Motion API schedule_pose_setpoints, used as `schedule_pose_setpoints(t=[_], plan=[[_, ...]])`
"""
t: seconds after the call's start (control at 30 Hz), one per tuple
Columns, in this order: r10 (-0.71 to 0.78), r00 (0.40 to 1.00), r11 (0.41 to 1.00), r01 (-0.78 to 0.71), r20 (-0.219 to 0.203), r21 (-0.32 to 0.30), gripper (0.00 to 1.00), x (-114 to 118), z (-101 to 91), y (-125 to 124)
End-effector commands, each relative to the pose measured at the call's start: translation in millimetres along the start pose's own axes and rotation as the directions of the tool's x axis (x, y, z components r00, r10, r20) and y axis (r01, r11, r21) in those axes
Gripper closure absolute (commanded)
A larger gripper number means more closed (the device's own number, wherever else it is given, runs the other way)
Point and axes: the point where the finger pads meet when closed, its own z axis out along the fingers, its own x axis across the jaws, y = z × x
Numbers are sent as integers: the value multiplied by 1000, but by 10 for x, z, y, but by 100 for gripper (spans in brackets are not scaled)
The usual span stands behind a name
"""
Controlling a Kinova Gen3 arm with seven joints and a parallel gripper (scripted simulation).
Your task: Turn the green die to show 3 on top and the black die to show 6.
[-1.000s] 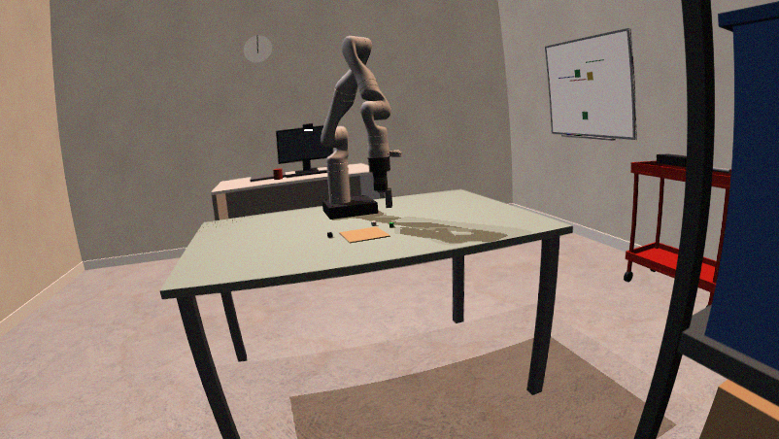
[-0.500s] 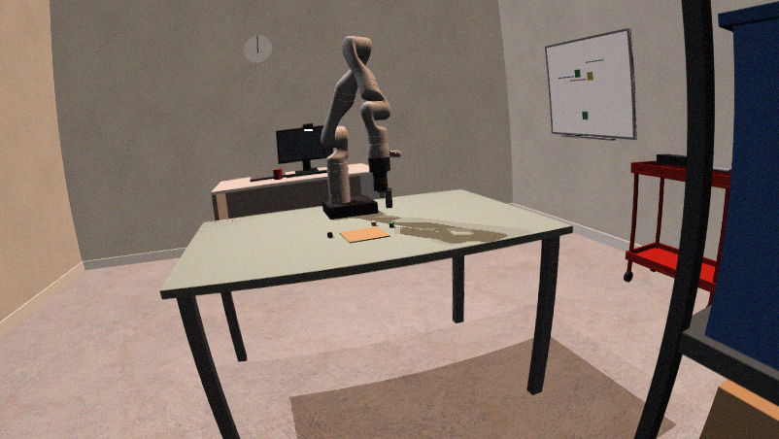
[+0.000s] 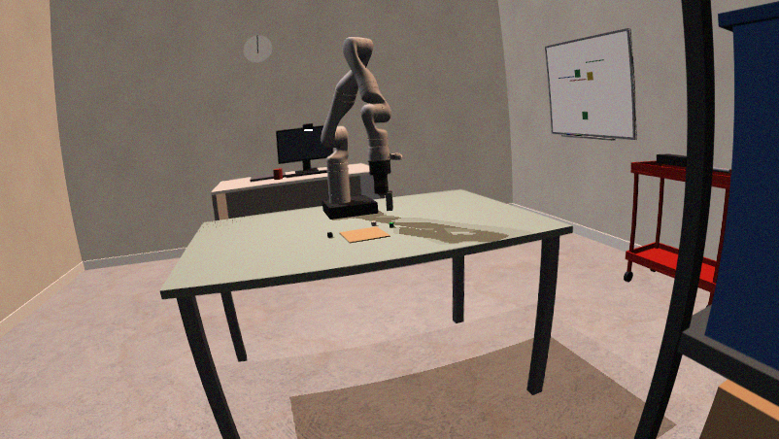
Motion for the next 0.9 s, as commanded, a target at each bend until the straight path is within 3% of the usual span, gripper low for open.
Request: schedule_pose_setpoints(t=[0.0,0.87], plan=[[1,1000,1000,-1,4,-4,36,-9,52,15],[1,1000,1000,-1,4,-4,36,-9,364,16]])
